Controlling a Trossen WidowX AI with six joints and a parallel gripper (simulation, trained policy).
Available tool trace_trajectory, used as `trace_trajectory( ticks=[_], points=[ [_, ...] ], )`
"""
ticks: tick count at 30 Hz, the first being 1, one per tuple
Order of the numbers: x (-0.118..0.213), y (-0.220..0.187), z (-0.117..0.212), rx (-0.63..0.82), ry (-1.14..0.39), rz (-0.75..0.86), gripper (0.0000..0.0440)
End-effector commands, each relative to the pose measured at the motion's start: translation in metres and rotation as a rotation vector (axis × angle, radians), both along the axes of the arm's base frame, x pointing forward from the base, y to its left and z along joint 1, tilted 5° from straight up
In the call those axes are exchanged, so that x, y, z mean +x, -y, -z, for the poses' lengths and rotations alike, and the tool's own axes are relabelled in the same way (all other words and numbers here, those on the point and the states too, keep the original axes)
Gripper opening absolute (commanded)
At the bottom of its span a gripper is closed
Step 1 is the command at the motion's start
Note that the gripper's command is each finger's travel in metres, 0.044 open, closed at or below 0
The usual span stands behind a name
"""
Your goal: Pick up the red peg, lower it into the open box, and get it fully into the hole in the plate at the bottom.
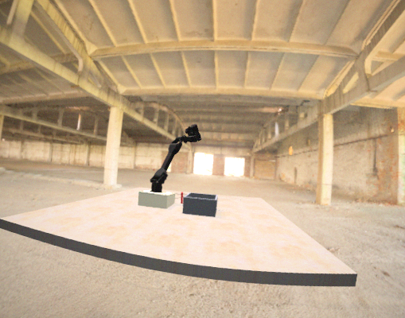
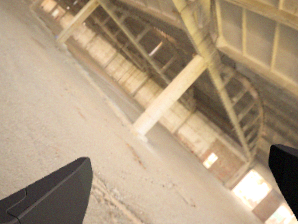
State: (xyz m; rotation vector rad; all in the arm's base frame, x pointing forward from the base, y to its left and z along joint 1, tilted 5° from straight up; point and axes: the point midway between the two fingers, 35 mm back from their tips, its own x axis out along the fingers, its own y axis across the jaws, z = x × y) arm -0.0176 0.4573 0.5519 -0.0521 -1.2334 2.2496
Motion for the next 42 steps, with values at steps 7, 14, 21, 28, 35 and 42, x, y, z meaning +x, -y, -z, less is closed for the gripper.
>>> trace_trajectory(
  ticks=[7, 14, 21, 28, 35, 42],
  points=[
    [0.034, -0.013, -0.001, -0.138, -0.155, 0.127, 0.0440],
    [0.073, -0.021, 0.005, -0.283, -0.308, 0.249, 0.0440],
    [0.113, -0.025, 0.017, -0.420, -0.467, 0.375, 0.0440],
    [0.153, -0.022, 0.034, -0.547, -0.630, 0.503, 0.0440],
    [0.190, -0.014, 0.056, -0.668, -0.796, 0.635, 0.0440],
    [0.224, 0.001, 0.084, -0.784, -0.964, 0.769, 0.0440]
  ],
)
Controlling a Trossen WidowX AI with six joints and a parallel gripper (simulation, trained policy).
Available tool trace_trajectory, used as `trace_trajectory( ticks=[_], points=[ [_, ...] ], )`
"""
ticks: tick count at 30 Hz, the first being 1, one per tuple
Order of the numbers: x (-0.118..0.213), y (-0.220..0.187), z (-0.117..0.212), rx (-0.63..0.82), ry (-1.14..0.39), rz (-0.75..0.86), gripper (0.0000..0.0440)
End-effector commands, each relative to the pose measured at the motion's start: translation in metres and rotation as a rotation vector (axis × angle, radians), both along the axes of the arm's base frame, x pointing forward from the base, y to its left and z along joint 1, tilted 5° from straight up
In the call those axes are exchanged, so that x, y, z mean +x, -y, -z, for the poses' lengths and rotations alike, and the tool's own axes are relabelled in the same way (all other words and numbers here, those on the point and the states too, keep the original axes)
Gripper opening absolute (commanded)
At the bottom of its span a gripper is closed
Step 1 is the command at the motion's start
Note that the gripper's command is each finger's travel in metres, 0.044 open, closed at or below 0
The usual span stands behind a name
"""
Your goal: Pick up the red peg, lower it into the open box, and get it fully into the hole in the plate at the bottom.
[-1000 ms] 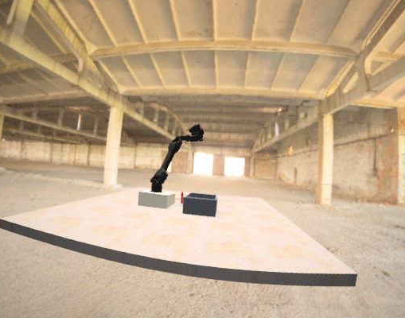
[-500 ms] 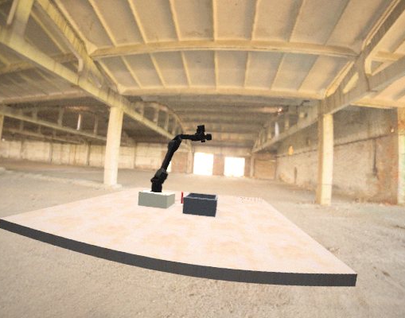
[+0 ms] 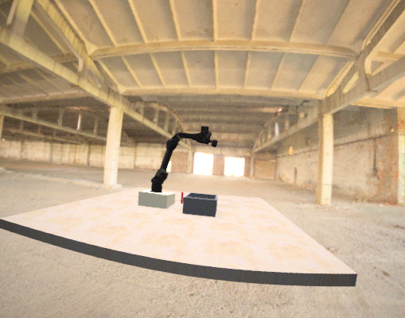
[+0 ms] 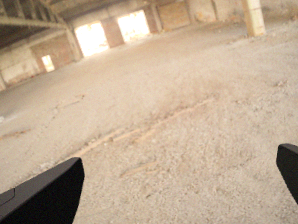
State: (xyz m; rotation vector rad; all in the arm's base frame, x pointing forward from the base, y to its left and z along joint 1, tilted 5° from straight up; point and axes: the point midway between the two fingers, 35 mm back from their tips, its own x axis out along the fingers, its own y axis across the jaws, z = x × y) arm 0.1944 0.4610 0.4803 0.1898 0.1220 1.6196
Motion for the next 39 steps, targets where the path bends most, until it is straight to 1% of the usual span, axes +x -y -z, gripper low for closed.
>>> trace_trajectory(
  ticks=[1, 11, 21, 30, 39],
  points=[
    [0.017, 0.007, 0.017, -0.063, -0.083, 0.073, 0.0440],
    [0.055, 0.041, 0.065, -0.230, -0.308, 0.279, 0.0440],
    [0.078, 0.087, 0.119, -0.390, -0.533, 0.490, 0.0440],
    [0.084, 0.136, 0.168, -0.524, -0.741, 0.681, 0.0440],
    [0.073, 0.185, 0.217, -0.650, -0.957, 0.867, 0.0440]
  ],
)
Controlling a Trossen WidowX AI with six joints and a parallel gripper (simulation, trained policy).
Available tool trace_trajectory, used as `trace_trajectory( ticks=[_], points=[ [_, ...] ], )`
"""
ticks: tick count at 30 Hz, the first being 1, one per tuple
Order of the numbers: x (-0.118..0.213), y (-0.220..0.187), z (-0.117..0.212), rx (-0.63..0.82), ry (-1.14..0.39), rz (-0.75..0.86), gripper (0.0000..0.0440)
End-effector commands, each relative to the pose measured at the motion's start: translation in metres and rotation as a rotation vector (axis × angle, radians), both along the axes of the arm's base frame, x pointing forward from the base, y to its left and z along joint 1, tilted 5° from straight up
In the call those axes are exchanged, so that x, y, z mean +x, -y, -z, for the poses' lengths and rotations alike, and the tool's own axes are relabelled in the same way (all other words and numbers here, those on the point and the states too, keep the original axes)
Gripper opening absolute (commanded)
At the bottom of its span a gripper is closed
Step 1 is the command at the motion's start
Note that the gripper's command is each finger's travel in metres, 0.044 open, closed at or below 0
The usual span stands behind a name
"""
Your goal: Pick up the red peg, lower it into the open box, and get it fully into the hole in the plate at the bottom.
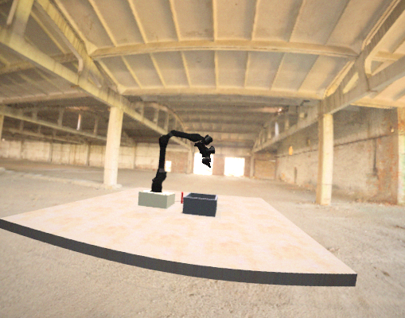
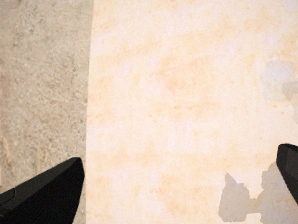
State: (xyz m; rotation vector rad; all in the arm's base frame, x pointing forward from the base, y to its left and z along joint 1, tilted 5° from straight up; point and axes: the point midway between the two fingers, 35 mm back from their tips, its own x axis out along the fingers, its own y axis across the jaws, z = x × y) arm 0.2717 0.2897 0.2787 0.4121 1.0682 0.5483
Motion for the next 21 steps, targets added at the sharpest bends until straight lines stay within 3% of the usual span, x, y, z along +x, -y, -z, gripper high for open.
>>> trace_trajectory(
  ticks=[1, 21],
  points=[
    [-0.006, 0.019, 0.021, -0.054, -0.082, 0.078, 0.0440],
    [-0.085, 0.104, 0.127, -0.374, -0.537, 0.487, 0.0440]
  ],
)
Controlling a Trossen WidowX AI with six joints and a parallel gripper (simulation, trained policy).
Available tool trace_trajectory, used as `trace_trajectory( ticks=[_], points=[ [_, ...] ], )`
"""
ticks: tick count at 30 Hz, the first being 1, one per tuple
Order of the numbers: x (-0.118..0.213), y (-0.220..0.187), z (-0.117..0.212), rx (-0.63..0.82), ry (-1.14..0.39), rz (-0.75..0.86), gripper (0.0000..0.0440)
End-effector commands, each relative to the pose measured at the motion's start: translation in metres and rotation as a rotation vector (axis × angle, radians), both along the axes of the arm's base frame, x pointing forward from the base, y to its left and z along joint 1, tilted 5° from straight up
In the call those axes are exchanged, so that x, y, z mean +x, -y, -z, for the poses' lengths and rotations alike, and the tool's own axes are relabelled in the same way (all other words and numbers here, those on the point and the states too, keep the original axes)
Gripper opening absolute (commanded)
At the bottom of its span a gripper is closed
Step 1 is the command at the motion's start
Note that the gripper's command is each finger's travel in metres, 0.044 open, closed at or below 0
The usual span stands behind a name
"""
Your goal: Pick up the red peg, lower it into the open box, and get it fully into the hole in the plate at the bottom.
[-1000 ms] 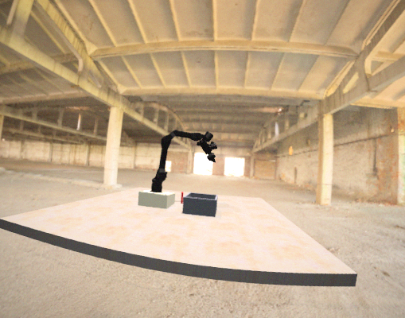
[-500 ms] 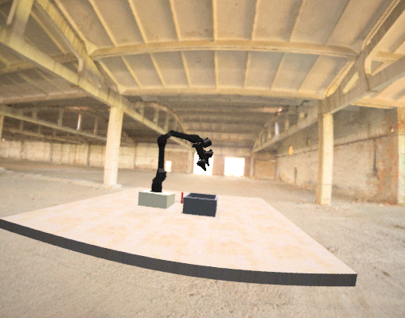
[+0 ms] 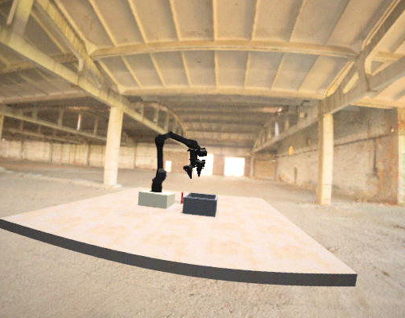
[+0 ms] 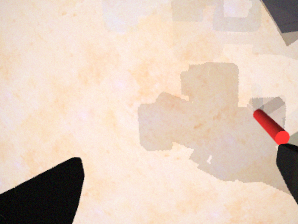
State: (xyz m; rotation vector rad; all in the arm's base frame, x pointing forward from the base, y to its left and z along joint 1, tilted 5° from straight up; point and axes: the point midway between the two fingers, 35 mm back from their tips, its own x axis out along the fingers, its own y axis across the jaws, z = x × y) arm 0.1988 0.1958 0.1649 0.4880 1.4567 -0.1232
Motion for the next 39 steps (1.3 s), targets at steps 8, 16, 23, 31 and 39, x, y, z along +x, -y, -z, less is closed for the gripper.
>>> trace_trajectory(
  ticks=[8, 16, 23, 31, 39],
  points=[
    [-0.043, 0.034, 0.051, -0.203, -0.179, 0.167, 0.0440],
    [-0.056, 0.045, 0.083, -0.284, -0.226, 0.229, 0.0440],
    [-0.058, 0.046, 0.111, -0.305, -0.223, 0.249, 0.0440],
    [-0.056, 0.046, 0.144, -0.301, -0.195, 0.255, 0.0440],
    [-0.053, 0.047, 0.172, -0.296, -0.176, 0.244, 0.0408]
  ],
)
